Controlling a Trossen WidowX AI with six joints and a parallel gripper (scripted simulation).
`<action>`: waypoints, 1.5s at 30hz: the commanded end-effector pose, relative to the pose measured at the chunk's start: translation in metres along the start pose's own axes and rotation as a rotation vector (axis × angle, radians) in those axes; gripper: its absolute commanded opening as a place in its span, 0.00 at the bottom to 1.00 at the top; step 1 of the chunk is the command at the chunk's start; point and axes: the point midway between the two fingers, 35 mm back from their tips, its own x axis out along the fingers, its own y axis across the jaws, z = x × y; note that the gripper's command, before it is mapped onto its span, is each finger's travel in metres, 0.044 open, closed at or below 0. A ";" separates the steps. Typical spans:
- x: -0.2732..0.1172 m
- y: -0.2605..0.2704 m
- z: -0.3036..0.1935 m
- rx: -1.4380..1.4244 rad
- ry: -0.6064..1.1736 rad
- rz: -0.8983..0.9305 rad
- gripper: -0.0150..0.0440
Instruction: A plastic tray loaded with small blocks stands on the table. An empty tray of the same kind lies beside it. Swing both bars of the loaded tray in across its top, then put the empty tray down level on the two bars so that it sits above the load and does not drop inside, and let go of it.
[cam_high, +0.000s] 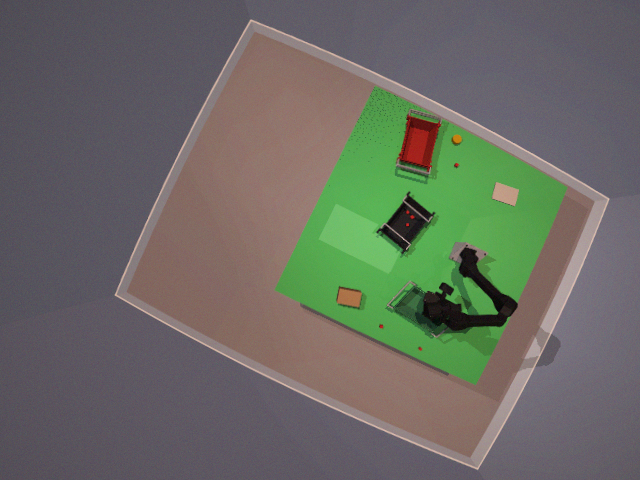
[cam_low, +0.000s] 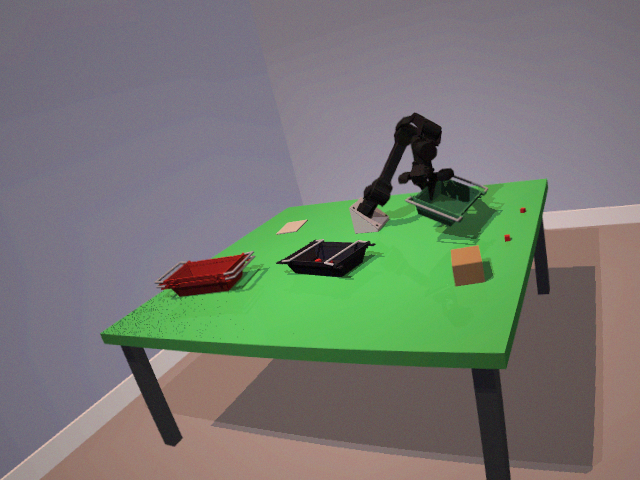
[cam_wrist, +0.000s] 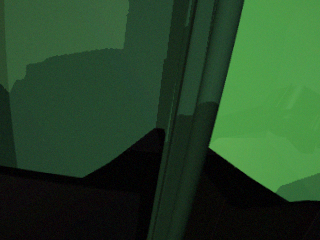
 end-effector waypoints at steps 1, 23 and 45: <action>-0.007 0.010 0.001 -0.001 -0.007 0.009 0.25; -0.007 0.010 0.001 -0.001 -0.007 0.009 0.25; -0.008 -0.003 0.070 0.291 -0.052 -0.048 0.25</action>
